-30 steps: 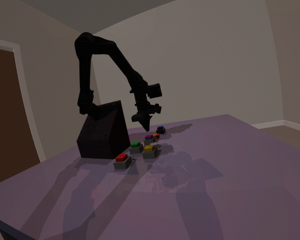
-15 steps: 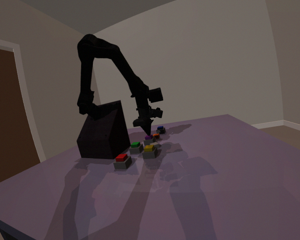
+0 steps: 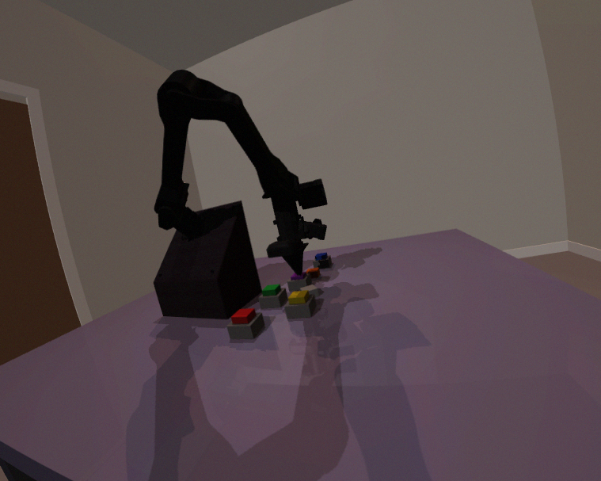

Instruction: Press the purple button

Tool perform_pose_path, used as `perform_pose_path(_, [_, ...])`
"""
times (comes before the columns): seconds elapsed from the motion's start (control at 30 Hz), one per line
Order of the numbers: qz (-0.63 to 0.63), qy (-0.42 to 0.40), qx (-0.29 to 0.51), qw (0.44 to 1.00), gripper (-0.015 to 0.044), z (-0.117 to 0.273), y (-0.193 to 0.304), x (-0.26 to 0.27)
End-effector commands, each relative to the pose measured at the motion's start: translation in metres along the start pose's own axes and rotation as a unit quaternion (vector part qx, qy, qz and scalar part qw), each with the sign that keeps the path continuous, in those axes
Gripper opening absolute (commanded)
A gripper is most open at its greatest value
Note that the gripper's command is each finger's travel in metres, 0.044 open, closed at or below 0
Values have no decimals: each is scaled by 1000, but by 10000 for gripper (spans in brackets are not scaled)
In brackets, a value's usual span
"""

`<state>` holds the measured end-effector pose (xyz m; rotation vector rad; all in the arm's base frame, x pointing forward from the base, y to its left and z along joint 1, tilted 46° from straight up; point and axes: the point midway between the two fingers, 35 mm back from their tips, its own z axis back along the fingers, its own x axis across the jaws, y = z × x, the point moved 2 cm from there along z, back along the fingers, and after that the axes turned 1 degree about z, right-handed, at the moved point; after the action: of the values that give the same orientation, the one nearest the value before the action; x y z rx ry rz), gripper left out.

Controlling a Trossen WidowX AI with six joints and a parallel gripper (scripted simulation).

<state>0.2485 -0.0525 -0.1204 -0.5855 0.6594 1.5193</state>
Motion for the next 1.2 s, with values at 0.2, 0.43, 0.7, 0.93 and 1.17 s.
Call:
perform_pose_path(0.2, [5,2,4,1000,20,-2,3,0])
perform_pose_path(0.43, [5,1,3,1000,20,29,2,1])
perform_pose_path(0.7, [6,-2,2,1000,72,35,-1,10])
perform_pose_path(0.93, [8,-17,-1,1000,256,78,-8,115])
perform_pose_path(1.17, [4,-7,1,1000,400,97,9,166])
